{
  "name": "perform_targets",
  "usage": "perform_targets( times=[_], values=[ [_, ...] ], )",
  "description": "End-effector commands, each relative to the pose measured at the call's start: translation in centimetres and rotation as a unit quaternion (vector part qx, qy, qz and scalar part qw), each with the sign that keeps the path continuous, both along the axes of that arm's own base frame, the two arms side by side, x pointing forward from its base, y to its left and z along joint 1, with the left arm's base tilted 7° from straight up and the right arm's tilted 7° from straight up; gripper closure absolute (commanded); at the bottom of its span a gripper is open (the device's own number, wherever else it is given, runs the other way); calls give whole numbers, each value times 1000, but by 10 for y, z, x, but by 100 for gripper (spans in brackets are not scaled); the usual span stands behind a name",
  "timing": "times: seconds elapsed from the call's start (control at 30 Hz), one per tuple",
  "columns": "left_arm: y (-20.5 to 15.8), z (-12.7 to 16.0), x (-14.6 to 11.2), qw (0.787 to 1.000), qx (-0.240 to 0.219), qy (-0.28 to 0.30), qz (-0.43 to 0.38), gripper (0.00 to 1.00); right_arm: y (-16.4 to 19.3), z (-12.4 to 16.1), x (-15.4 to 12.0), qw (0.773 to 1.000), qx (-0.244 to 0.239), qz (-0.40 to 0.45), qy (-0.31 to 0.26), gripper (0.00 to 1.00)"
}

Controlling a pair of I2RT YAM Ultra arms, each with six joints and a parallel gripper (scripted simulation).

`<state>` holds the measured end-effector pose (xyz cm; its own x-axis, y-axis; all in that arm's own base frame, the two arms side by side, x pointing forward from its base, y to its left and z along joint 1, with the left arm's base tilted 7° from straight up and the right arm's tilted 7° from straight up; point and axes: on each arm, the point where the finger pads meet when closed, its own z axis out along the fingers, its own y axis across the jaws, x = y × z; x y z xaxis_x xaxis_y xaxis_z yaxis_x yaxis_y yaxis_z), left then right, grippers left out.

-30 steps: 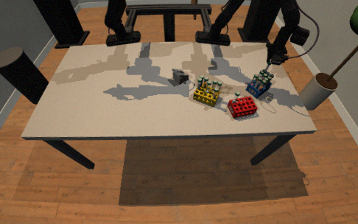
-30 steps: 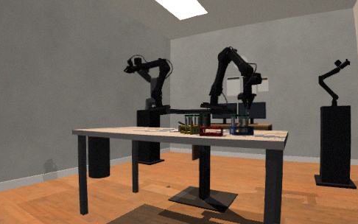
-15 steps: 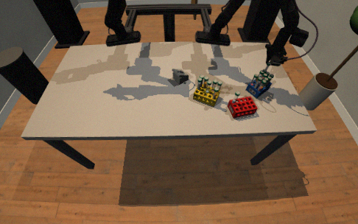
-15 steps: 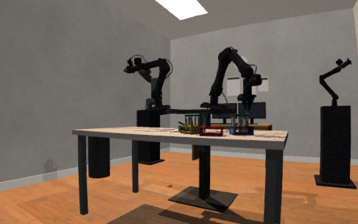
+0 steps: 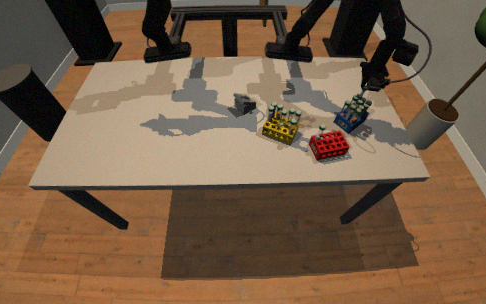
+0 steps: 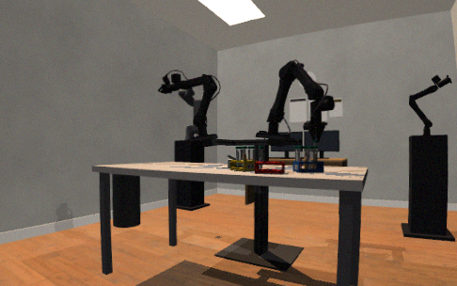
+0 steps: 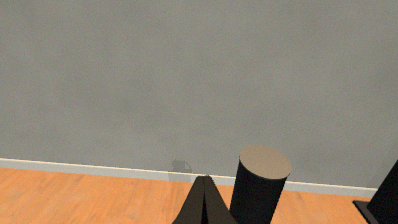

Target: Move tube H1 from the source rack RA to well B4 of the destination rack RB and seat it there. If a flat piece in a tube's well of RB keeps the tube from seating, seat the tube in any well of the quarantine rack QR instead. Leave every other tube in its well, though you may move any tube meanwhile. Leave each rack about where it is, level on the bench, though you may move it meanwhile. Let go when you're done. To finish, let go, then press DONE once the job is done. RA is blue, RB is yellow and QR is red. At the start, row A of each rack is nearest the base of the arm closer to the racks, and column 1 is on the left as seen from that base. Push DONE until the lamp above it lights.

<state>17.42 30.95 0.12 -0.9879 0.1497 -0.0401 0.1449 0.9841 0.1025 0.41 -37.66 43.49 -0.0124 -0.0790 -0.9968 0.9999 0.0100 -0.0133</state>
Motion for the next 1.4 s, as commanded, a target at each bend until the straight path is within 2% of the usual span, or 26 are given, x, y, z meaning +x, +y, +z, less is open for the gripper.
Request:
perform_targets(
  times=[0.0, 0.13, 0.5, 0.83, 0.93, 1.1, 1.23, 1.37],
  values=[
    [5, 5, 9, 1000, 13, -18, 1, 100, 13, 20, -7, 1000, -14, -11, -7, 100],
    [-2, -7, 6, 1000, -2, -10, 1, 100, 13, 20, -7, 1000, -14, -11, -7, 100],
    [8, 0, 13, 1000, 16, -20, 0, 100, 13, 20, -7, 1000, -14, -11, -7, 100],
    [1, -14, 9, 1000, 2, -12, 0, 100, 13, 20, -7, 1000, -14, -11, -7, 100],
    [4, -6, 9, 1000, 12, -18, 2, 100, 13, 20, -7, 1000, -14, -11, -7, 100],
    [-1, -20, 5, 1000, -3, -9, 3, 100, 13, 20, -7, 1000, -14, -11, -7, 100],
    [6, -13, 8, 1000, 10, -17, 3, 100, 13, 20, -7, 1000, -14, -11, -7, 100],
    [0, -24, 5, 1000, -3, -9, 3, 100, 13, 20, -7, 1000, -14, -11, -7, 100]
  ],
)
